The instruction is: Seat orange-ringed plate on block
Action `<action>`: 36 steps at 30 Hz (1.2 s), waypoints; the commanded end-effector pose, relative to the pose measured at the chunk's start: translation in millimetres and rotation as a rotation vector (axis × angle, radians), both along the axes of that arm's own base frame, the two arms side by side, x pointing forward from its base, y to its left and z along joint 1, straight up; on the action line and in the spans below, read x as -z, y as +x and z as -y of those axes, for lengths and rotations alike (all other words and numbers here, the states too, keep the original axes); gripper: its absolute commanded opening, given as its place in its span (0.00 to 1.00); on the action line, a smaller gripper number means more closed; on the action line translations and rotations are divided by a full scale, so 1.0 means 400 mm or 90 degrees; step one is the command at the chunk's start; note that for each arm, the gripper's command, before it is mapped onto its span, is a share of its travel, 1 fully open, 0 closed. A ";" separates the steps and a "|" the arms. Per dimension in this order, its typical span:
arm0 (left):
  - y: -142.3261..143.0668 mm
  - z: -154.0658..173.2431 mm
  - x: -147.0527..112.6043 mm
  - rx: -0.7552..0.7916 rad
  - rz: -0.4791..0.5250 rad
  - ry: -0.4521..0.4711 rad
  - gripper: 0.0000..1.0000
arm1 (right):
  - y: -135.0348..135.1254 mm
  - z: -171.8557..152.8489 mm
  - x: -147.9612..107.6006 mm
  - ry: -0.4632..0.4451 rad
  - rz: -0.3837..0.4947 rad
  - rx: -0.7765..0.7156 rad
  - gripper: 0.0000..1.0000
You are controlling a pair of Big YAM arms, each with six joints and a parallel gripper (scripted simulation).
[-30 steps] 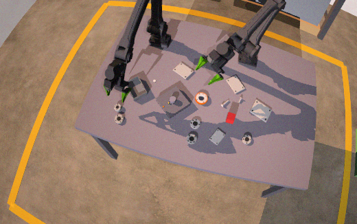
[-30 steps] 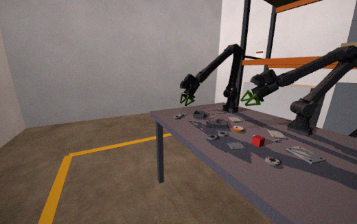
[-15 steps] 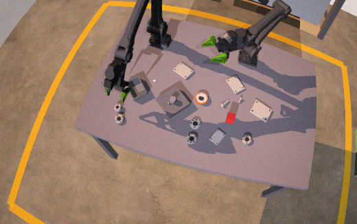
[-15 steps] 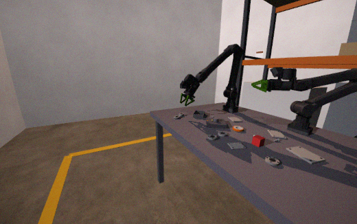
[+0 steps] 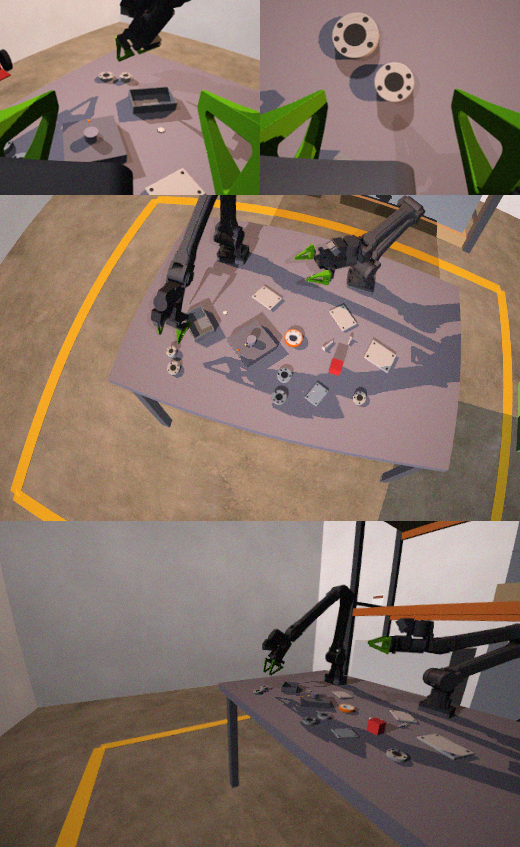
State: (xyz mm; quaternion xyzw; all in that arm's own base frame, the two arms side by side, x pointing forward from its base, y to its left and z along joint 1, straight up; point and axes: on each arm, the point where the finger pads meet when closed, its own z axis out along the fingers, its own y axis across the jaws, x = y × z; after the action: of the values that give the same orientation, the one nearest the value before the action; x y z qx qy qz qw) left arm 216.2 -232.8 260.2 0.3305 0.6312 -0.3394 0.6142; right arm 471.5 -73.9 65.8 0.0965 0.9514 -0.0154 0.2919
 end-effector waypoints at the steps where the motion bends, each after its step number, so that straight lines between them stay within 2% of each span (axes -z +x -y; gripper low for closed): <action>1: -0.013 0.020 -0.062 0.012 -0.026 -0.026 1.00 | 0.065 -0.054 -0.031 0.052 0.012 0.049 0.89; 2: -0.018 0.026 -0.059 0.012 -0.048 -0.026 1.00 | 0.068 -0.078 -0.029 0.072 0.007 0.066 0.89; 4: -0.018 0.026 -0.059 0.012 -0.048 -0.026 1.00 | 0.068 -0.078 -0.029 0.072 0.007 0.066 0.89; 8: -0.052 0.050 -0.041 0.001 -0.164 -0.015 1.00 | 0.076 -0.214 -0.019 0.154 -0.027 0.133 0.89; 12: -0.106 0.061 -0.015 -0.030 -0.283 0.025 1.00 | 0.066 -0.368 -0.009 0.223 -0.072 0.198 0.89; 16: -0.156 0.046 -0.007 -0.062 -0.347 0.061 1.00 | 0.045 -0.484 -0.003 0.263 -0.109 0.249 0.89; 19: -0.191 0.022 -0.007 -0.088 -0.380 0.087 1.00 | 0.023 -0.565 0.001 0.287 -0.136 0.287 0.89; 21: -0.191 0.022 -0.007 -0.088 -0.380 0.087 1.00 | 0.023 -0.565 0.001 0.287 -0.136 0.287 0.89; 28: -0.285 -0.091 -0.015 -0.161 -0.442 0.174 1.00 | -0.079 -0.794 0.011 0.338 -0.212 0.438 0.89; 32: -0.321 -0.172 -0.030 -0.182 -0.458 0.224 1.00 | -0.166 -0.897 0.044 0.327 -0.254 0.511 0.89; 36: -0.327 -0.243 -0.047 -0.212 -0.452 0.263 1.00 | -0.247 -0.964 0.083 0.300 -0.285 0.565 0.89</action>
State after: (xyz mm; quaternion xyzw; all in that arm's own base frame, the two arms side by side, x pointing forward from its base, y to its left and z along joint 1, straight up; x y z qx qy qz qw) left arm 95.6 -152.3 247.4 0.2353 0.8964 -0.1851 0.3268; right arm 372.7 293.1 39.4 0.4645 0.8814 0.0786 0.0352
